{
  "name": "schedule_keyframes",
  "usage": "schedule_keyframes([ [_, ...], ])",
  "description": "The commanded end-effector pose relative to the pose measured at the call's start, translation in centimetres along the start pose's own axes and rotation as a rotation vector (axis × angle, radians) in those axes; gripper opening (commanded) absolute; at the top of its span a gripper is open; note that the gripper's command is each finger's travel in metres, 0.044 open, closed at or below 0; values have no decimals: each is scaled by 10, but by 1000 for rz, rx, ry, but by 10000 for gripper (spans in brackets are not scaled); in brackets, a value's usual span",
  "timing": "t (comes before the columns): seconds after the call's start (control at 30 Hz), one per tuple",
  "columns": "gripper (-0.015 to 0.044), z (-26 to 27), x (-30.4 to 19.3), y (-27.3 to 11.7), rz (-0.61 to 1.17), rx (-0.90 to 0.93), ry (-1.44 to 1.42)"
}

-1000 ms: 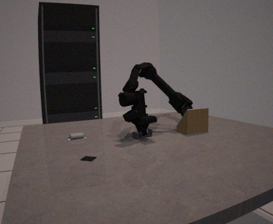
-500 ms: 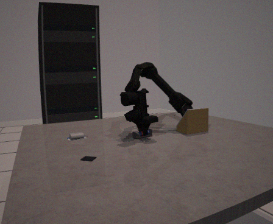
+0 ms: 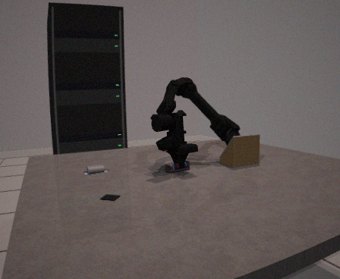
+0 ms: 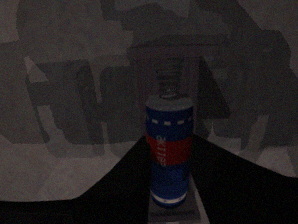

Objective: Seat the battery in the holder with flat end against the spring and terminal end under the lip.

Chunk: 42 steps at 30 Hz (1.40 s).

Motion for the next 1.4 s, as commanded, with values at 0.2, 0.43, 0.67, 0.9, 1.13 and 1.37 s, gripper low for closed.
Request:
schedule_keyframes([
  [0.2, 179, 0, -1, 0, -1, 0, -3],
  [0.43, 179, 0, -1, -8, -1, 1, -1],
  [0.67, 179, 0, -1, -15, -1, 1, 1],
  [0.9, 337, 4, -1, -55, -1, 3, -5],
  [1.13, 440, 6, -5, -89, -1, 4, 0],
  [1.37, 440, 6, -5, -89, -1, 4, 0],
])
Point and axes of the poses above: the point midway between the two fingers, 35 mm back from their tips, its own y axis out along the fingers, its own z axis across the jaws, x = y × z, the point moved 5 cm from there along -y, back along the fingers, and after that the axes turned 3 degrees about -y, right-handed, at the moved point
